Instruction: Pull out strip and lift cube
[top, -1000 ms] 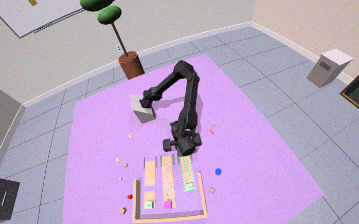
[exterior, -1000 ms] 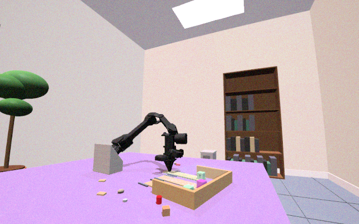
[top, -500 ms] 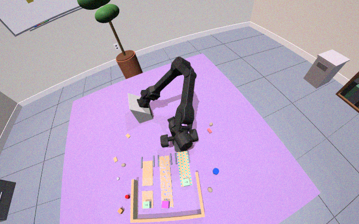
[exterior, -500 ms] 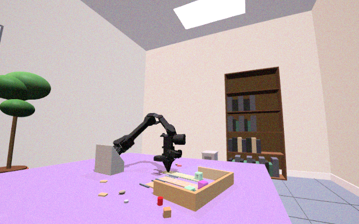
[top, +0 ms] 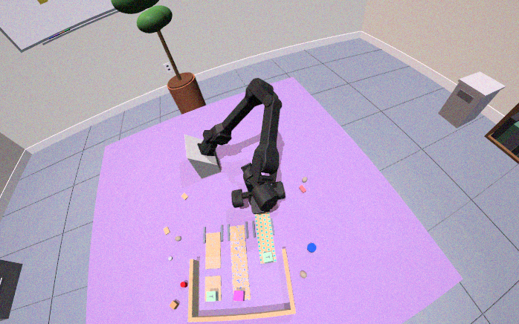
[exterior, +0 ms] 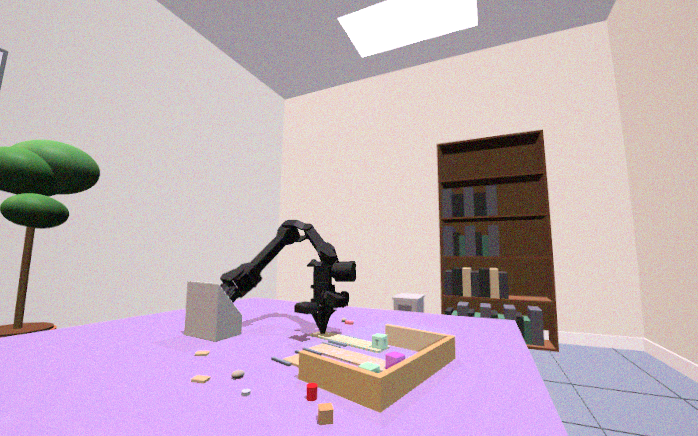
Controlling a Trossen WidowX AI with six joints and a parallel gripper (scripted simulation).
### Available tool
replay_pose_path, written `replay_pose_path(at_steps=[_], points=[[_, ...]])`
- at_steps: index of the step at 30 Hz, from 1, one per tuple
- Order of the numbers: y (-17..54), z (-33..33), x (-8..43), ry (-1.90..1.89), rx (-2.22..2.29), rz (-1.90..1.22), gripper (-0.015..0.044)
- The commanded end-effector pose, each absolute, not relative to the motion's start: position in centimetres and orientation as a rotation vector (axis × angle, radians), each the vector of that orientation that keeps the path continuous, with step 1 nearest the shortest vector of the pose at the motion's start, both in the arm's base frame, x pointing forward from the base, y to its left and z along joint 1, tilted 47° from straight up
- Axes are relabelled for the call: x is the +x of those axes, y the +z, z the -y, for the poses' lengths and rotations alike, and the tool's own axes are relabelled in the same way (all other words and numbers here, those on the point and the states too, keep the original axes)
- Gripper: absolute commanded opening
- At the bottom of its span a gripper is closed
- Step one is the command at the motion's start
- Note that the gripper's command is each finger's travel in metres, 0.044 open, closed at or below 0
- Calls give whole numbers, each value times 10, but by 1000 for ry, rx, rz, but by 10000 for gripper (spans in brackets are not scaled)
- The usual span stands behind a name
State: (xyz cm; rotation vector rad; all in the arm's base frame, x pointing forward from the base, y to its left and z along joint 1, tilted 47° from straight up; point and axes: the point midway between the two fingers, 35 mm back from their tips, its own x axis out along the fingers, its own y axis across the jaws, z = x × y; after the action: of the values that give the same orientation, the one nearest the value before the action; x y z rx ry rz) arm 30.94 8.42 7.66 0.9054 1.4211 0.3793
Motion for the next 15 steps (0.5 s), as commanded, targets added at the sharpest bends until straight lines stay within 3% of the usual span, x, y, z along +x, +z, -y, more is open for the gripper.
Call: replay_pose_path(at_steps=[1, 15], points=[[73, -91, 297, 381, 905, -1448, 0], [76, -98, 277, 381, 906, -1449, 0]])
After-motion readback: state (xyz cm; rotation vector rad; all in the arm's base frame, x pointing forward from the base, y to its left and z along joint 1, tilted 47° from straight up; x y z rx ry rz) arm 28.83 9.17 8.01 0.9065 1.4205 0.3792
